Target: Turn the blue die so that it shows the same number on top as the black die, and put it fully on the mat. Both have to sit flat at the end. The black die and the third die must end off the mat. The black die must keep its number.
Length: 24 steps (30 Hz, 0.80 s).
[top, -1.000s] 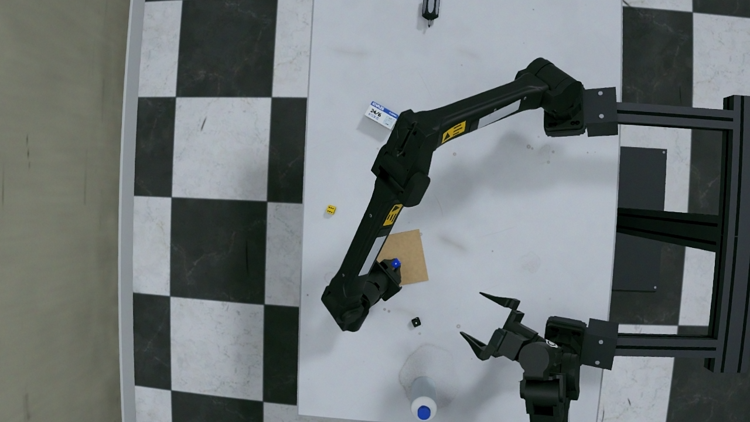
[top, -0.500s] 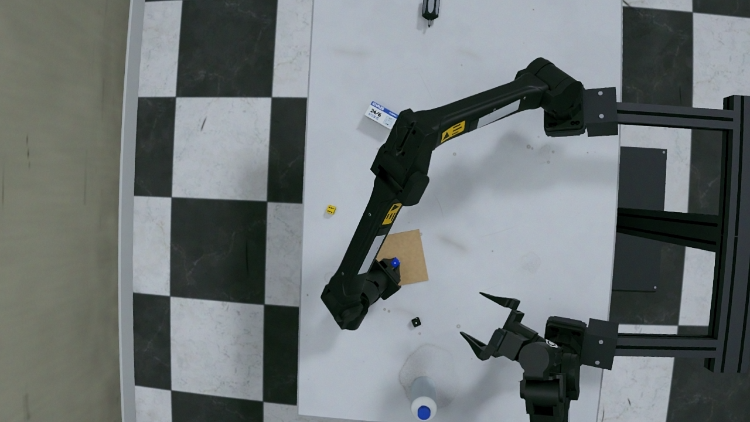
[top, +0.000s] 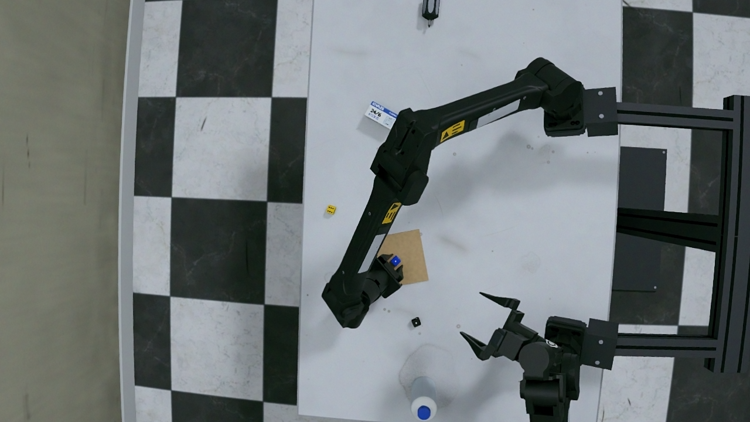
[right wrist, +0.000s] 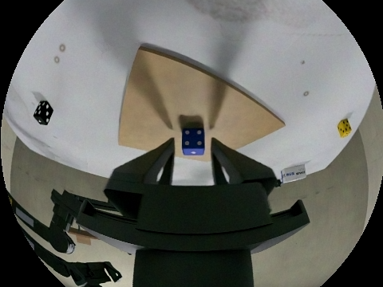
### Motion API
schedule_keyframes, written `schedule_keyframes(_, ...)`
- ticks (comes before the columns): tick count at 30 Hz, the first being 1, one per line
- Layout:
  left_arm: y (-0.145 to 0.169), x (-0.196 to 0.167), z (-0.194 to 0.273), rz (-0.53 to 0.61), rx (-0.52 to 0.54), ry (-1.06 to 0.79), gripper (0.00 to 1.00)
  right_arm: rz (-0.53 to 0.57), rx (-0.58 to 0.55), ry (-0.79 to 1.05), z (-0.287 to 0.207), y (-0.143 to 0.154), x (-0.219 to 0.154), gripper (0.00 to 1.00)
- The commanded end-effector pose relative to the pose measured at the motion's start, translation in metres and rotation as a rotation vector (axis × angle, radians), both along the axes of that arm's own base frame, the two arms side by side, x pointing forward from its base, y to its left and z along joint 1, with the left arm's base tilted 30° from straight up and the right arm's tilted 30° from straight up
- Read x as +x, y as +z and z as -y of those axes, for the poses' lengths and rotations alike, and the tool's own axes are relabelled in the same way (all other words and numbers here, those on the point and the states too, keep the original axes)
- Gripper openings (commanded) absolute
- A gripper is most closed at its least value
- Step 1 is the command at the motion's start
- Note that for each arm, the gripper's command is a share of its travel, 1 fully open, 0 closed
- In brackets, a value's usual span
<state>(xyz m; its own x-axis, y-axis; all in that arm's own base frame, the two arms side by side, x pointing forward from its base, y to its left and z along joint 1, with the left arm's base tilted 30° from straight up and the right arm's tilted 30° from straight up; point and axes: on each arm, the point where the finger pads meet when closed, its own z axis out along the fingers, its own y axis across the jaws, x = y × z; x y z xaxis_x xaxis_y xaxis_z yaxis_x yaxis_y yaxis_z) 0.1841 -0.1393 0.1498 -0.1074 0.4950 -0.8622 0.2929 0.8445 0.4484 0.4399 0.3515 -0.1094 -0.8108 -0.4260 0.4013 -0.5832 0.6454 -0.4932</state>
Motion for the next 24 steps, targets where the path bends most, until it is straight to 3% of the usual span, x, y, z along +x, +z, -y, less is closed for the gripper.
schedule_keyframes(1,0.011,0.0,0.003,0.004,-0.024,-0.002,1.0,0.009,0.005,0.008,-0.011,0.002,0.007,0.44)
schedule_keyframes(7,0.011,0.0,0.003,0.004,-0.024,-0.002,1.0,0.032,0.024,0.018,-0.035,0.026,0.004,0.44)
schedule_keyframes(12,0.011,0.0,0.003,0.004,-0.024,-0.002,1.0,0.016,0.01,0.017,-0.043,0.03,0.001,1.0)
schedule_keyframes(16,0.011,0.0,0.003,0.004,-0.024,-0.002,1.0,0.014,0.007,0.017,-0.051,0.038,0.0,1.0)
schedule_keyframes(19,0.011,0.0,0.003,0.004,-0.024,-0.002,1.0,0.031,0.047,0.047,-0.058,0.064,0.004,1.0)
schedule_keyframes(24,0.011,0.0,0.003,0.004,-0.024,-0.002,1.0,0.07,0.098,0.109,-0.055,0.059,-0.001,1.0)
